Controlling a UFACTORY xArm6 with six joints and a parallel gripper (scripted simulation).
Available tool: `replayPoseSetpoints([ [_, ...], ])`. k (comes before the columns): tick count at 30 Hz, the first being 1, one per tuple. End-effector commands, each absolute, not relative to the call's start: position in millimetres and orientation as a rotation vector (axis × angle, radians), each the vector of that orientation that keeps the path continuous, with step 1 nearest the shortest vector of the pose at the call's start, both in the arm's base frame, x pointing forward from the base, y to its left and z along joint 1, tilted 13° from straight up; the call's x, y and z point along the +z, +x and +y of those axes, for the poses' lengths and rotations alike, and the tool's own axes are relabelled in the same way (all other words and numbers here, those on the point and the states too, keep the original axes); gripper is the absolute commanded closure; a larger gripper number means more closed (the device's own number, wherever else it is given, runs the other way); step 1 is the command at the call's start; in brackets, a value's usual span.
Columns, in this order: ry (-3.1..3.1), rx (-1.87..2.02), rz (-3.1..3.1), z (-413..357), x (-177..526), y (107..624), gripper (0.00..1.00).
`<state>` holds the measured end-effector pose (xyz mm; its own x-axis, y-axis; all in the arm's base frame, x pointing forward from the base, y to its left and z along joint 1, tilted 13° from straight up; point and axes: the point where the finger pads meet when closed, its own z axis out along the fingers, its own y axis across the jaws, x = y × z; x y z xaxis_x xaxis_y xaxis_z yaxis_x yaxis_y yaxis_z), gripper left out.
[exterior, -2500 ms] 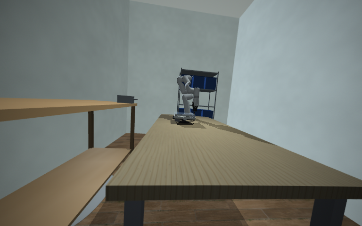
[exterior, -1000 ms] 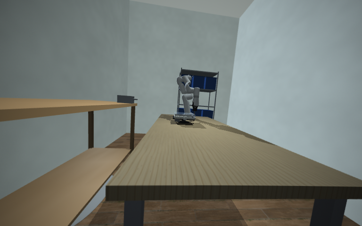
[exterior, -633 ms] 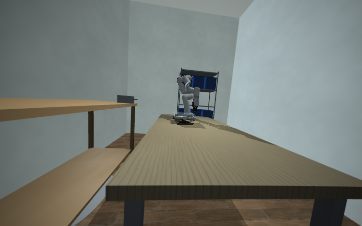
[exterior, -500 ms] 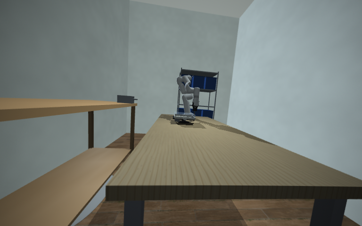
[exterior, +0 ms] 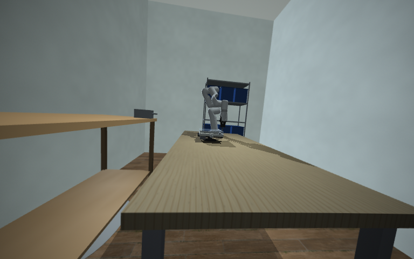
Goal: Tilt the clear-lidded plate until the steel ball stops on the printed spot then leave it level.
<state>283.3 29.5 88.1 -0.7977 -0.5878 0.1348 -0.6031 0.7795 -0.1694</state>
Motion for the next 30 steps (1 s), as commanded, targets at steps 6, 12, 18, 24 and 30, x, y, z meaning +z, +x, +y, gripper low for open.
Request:
replayPoseSetpoints([
  [6,0.968,0.315,-2.891,31.2,86.8,285.7,1.0],
  [12,0.968,0.315,-2.891,31.2,86.7,285.7,1.0],
  [18,0.968,0.315,-2.891,29.9,87.6,284.1,1.0],
  [24,0.968,0.315,-2.891,29.5,88.8,284.0,1.0],
  [30,0.968,0.315,-2.891,29.5,88.8,284.0,1.0],
])
